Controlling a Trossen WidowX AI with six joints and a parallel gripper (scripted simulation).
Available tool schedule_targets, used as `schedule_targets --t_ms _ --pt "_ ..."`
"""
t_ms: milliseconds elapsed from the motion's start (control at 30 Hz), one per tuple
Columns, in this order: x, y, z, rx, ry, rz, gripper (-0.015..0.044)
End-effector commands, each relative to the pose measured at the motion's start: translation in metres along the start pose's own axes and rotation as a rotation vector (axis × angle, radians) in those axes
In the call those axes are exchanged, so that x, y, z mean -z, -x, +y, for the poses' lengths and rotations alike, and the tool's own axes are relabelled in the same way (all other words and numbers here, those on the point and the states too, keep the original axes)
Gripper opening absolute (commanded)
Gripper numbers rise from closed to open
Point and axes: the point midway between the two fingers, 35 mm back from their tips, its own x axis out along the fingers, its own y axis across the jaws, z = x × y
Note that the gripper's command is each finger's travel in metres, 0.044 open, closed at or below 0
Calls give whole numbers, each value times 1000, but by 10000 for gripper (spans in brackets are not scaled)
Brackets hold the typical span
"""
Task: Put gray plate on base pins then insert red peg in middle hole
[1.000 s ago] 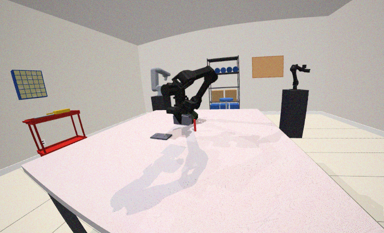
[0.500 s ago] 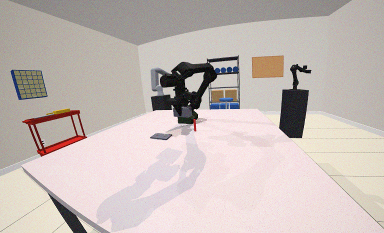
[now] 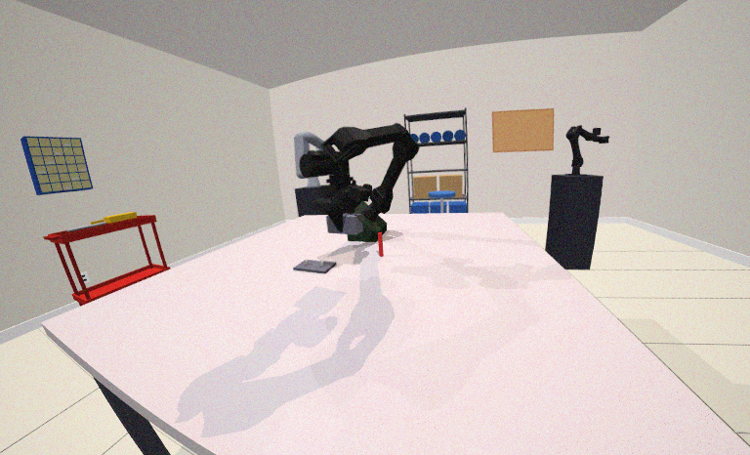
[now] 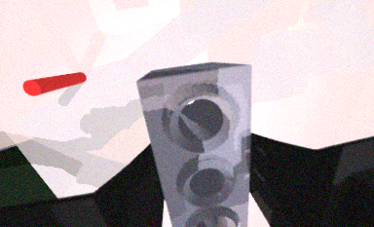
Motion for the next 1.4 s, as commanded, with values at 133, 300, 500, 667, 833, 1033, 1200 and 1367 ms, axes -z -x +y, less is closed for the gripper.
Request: schedule_targets --t_ms 133,300,500,667,833,1033,1200,1367 --pt "25 -11 -7 0 22 2 0" --pt "39 -18 -11 0 37 3 0" --pt "56 -28 -15 1 55 3 0" --pt "70 -36 -17 1 71 3 0" --pt "84 -44 -19 -1 81 3 0" --pt "100 -53 -19 -2 95 2 0" --pt "113 -61 -20 0 115 2 0" --pt "118 -64 -20 0 125 2 0"
